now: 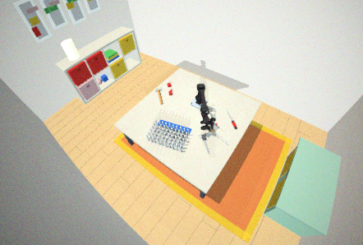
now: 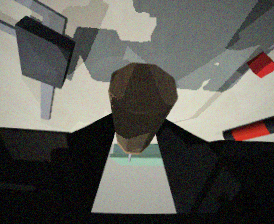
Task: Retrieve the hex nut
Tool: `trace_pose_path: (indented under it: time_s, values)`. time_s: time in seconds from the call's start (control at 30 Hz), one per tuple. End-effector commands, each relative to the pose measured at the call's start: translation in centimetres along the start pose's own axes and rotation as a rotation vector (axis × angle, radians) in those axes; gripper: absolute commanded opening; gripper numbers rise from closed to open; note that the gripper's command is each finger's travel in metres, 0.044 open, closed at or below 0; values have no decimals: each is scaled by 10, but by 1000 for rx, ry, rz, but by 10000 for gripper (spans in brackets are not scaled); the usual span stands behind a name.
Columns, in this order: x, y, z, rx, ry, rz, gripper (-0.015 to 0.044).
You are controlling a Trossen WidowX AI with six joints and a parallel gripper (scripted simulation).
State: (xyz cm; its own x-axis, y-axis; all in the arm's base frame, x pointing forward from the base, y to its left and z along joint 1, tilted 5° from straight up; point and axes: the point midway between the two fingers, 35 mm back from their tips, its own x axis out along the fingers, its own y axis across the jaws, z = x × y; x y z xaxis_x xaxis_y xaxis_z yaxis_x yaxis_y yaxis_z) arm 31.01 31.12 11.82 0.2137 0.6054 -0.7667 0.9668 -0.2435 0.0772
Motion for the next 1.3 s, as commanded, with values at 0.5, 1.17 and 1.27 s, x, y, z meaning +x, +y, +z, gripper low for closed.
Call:
trace_pose_path:
  time_s: [0.5, 1.17, 1.27]
  values:
    - [14, -3, 14, 5, -5, -2, 0]
    - [26, -5, 26, 5, -5, -2, 0]
    - [28, -6, 28, 5, -5, -2, 0]
